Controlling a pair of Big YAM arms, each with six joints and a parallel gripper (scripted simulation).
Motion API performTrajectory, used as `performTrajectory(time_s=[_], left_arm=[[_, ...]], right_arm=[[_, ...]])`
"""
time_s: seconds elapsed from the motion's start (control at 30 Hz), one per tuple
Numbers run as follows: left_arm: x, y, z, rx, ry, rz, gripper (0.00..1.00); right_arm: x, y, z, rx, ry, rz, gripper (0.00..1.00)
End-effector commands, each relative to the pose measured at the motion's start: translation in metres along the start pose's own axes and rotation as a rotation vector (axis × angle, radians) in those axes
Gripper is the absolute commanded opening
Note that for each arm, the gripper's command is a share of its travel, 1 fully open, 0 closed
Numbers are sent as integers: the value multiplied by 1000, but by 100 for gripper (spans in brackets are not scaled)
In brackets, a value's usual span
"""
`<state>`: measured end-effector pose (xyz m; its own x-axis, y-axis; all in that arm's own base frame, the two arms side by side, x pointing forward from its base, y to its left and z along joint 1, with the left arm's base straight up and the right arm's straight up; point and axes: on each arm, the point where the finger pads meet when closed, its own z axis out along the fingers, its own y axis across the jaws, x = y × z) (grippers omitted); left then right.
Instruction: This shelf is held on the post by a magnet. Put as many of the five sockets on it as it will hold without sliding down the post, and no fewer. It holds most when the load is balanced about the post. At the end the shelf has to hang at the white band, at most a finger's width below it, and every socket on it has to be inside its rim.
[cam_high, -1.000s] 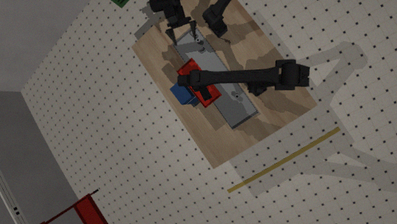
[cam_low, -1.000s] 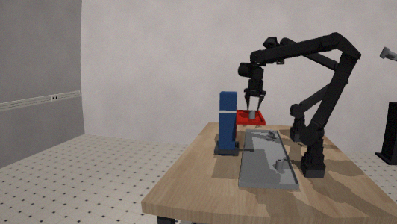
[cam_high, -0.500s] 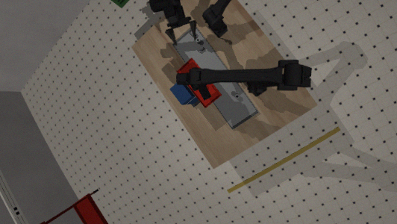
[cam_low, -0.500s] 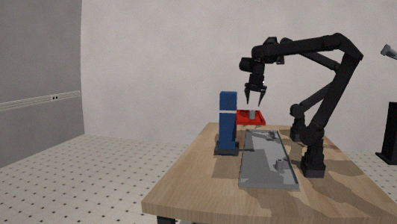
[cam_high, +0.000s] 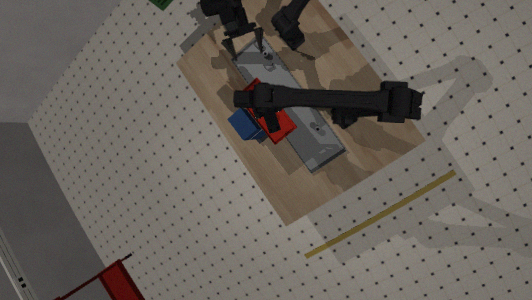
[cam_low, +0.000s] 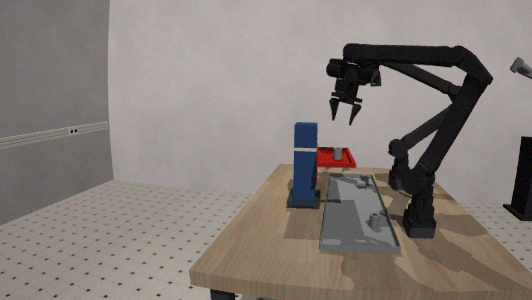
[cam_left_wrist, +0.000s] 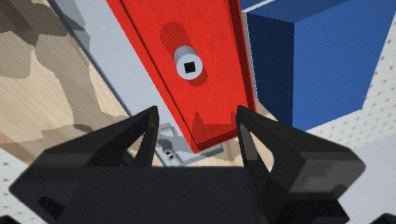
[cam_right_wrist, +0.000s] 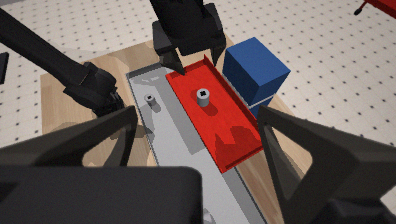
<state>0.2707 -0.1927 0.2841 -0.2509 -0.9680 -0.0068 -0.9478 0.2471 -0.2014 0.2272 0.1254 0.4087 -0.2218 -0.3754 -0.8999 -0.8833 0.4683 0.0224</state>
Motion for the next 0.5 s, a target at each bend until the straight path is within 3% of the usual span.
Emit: performTrajectory(time_s=[0.0, 0.47], left_arm=[[13, 4, -29, 84, -35, 342, 65], [21, 22, -35, 195, -162, 864, 65]], right_arm=[[-34, -6, -18, 40, -32, -65, 100], [-34, -6, -18, 40, -32, -65, 100]])
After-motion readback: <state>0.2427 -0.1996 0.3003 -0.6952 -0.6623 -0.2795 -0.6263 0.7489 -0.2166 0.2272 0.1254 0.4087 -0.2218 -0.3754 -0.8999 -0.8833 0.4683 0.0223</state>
